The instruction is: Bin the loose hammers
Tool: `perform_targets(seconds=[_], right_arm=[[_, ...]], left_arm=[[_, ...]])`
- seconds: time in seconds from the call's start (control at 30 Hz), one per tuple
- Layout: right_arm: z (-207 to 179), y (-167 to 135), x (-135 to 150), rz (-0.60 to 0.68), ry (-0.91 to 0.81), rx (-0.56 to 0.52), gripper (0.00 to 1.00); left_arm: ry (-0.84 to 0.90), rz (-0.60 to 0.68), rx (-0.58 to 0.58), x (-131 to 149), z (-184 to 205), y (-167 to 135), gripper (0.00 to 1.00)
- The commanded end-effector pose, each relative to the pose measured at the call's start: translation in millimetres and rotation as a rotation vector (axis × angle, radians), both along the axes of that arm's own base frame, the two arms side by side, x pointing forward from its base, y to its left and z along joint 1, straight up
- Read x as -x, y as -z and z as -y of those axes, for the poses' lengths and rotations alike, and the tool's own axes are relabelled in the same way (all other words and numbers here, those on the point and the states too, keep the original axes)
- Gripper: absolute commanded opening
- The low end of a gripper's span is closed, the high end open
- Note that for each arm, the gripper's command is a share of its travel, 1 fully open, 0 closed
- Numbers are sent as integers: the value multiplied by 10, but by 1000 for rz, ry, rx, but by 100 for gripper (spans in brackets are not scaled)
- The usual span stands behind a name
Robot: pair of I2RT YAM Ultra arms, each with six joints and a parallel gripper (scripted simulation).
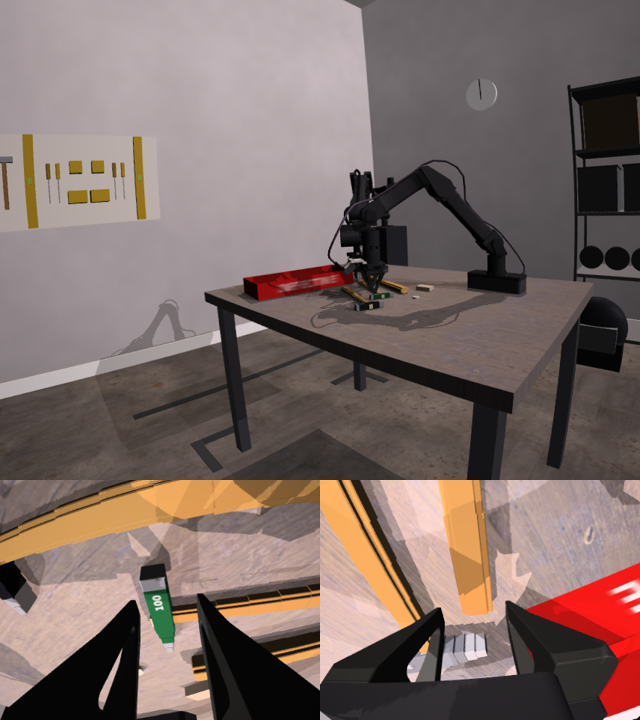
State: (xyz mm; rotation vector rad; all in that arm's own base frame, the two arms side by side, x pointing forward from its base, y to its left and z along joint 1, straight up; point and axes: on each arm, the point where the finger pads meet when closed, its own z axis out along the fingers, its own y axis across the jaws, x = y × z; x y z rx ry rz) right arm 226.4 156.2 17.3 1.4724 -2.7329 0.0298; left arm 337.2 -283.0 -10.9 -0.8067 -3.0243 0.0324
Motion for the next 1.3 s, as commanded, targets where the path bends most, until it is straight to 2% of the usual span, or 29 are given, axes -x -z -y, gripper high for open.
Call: perform_targets(seconds=[0.0, 0.1, 0.5, 0.9, 0.93, 1.27], right_arm=[[-35, -58, -57, 32, -3, -40, 47], [-40, -63, -64, 34, -3, -42, 47], [-94, 139, -95, 27, -9, -37, 47], [-93, 243, -94, 27, -9, -37, 47], [-97, 240, -99, 28, -9, -38, 40], [-104, 223, -110, 34, -9, -42, 31]], left_arm=[[-25, 31, -4, -107, -4, -110, 38], [-26, 38, 1, -115, 2, -144, 38], [-27, 33, -4, -180, -50, 93, 38], [-27, 28, -8, -160, -61, 167, 38], [-26, 24, -11, -150, -69, 167, 38], [-25, 30, -6, -148, -39, 112, 38]])
